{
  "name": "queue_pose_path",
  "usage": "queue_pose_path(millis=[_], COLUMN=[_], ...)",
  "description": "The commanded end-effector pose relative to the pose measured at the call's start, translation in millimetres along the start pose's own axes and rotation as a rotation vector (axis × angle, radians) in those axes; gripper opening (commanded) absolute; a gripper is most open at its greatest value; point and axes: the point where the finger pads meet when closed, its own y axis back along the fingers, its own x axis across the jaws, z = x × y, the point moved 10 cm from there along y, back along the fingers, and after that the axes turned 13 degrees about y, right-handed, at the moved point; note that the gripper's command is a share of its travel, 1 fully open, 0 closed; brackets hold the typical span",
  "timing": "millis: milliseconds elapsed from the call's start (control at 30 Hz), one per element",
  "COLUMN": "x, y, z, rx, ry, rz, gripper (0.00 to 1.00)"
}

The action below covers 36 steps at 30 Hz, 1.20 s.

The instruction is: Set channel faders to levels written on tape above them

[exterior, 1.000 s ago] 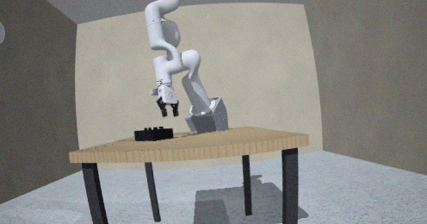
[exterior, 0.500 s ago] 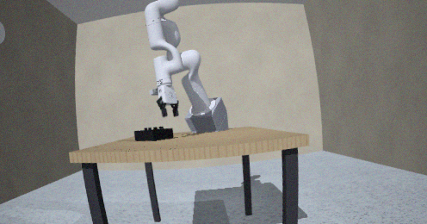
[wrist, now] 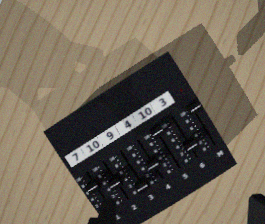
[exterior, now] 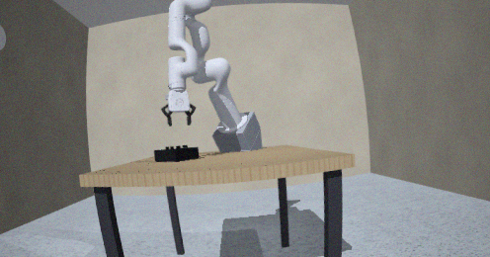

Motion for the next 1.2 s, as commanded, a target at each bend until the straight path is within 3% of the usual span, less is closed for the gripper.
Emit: queue_pose_path(millis=[0,100,567,800,1167], x=[-17.4,-18.4,-20.1,-26.5,-45.0], y=[25.8,25.7,23.1,13.2,-29.8], z=[-18.0,-16.5,-16.0,-13.2,10.8], rx=[0.033,0.050,0.057,0.076,0.071], ry=[-0.277,-0.423,-0.386,-0.244,0.301], rz=[0.008,0.013,0.012,0.008,0.014], gripper=[1.00,1.00,1.00,1.00,1.00])
